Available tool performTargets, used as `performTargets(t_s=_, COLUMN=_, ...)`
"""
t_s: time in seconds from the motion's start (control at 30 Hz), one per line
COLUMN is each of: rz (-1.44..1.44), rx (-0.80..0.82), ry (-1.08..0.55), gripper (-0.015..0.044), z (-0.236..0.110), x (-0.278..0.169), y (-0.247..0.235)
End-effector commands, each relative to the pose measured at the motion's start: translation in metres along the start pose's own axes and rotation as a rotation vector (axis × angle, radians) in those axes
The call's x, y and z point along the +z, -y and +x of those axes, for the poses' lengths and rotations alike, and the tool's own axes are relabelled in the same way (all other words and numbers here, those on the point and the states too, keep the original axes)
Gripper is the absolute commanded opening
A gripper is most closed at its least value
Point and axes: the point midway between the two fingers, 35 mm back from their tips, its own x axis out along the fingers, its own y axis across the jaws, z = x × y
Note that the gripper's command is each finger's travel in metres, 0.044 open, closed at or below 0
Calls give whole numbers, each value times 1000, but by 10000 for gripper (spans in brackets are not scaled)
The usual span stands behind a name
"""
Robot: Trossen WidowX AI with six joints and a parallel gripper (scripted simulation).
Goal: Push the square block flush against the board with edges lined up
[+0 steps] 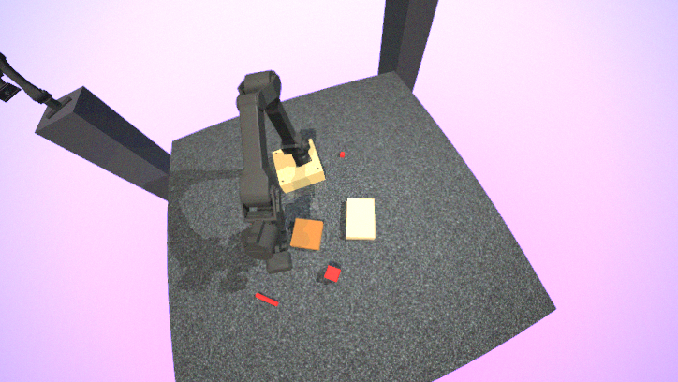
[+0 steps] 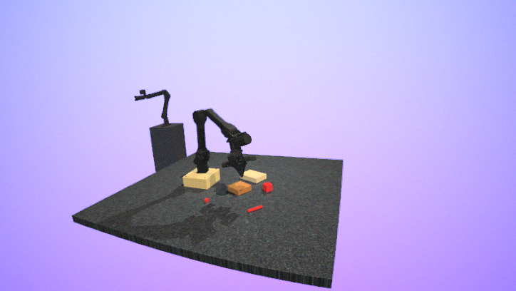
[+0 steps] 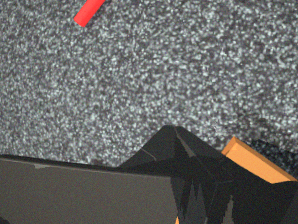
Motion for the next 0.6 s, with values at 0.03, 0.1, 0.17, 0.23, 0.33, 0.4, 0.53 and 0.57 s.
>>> performTargets(t_s=0.03, rz=117, rx=-100, ry=-61, gripper=0, z=15, x=1, y=19)
performTargets(t_s=0.1, rz=163, rx=-141, ry=-82, gripper=0, z=20, x=2, y=27)
performTargets(t_s=0.17, rz=211, rx=-183, ry=-103, gripper=0, z=25, x=2, y=35)
performTargets(t_s=0.23, rz=259, rx=-225, ry=-123, gripper=0, z=29, x=2, y=43)
performTargets(t_s=0.33, rz=333, rx=-288, ry=-152, gripper=0, z=35, x=2, y=55)
performTargets(t_s=0.4, rz=383, rx=-332, ry=-170, gripper=0, z=38, x=1, y=62)
performTargets(t_s=0.53, rz=421, rx=-364, ry=-184, gripper=0, z=40, x=1, y=68)
performTargets(t_s=0.57, rz=421, rx=-364, ry=-184, gripper=0, z=40, x=1, y=68)
